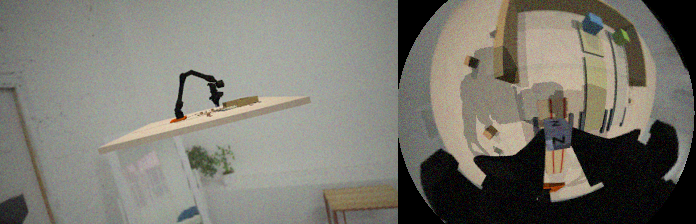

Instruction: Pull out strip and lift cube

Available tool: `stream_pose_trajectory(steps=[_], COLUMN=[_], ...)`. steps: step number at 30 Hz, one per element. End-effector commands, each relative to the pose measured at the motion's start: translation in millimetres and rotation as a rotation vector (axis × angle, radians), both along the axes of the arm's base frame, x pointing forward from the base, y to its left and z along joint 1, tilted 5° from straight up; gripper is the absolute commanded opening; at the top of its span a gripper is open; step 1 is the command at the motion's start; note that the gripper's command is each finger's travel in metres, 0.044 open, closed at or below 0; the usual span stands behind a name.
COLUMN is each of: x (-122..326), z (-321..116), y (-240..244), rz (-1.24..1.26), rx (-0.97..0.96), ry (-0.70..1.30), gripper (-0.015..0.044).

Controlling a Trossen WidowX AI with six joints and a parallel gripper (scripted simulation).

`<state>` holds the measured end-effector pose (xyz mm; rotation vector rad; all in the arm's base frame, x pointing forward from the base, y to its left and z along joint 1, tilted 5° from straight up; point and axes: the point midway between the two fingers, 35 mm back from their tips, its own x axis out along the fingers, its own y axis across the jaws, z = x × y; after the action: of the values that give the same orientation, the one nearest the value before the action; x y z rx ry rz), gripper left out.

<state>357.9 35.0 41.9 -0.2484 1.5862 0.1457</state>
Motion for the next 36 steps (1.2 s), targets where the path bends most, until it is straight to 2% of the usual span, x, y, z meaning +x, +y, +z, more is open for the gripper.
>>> stream_pose_trajectory(steps=[1,16,26,36], x=[-19.0,-51.7,-51.3,-51.3], z=[11.8,20.0,55.2,56.0], y=[-0.7,-3.1,-0.8,-0.8], rz=[-0.001,-0.002,-0.002,-0.002], rx=[0.002,0.003,0.003,0.003], ry=[0.005,0.008,0.008,0.008], gripper=[0.0,0.0,0.0,0.0])
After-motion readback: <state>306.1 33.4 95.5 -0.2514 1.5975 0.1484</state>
